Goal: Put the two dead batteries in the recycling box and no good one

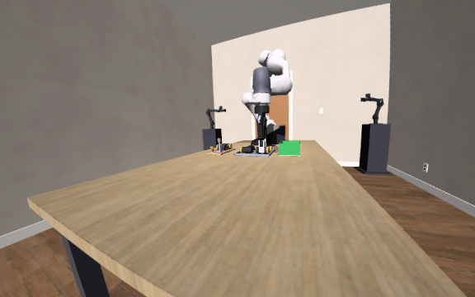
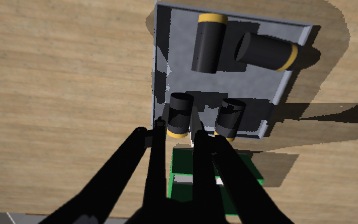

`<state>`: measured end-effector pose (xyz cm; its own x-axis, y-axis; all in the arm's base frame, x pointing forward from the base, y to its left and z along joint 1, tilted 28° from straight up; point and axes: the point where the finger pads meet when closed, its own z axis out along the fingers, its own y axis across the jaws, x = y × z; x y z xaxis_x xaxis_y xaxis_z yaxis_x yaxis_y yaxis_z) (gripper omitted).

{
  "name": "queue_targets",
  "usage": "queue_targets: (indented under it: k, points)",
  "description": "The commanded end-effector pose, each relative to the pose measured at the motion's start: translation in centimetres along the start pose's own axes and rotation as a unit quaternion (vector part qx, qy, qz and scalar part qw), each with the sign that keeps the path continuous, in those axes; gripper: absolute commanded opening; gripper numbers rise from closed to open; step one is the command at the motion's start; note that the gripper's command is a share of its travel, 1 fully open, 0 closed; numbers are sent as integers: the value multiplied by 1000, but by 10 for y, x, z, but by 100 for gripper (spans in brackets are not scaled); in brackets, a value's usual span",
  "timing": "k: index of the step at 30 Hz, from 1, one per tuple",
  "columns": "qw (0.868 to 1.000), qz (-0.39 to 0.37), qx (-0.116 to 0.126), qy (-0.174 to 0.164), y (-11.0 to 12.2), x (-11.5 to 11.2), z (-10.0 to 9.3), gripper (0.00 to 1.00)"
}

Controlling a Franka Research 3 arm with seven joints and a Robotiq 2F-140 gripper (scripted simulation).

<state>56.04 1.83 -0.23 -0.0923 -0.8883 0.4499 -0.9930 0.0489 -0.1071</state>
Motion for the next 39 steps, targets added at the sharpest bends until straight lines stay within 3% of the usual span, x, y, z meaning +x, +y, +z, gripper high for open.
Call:
queue_targets:
  k: [1,13,14,39]
  points:
    - [1000,-6,10,-1,-7,-1,4,16]
    - [1000,-6,10,-1,-7,-1,4,16]
    - [1000,-6,10,-1,-7,-1,4,29]
    - [1000,-6,10,-1,-7,-1,-2,29]
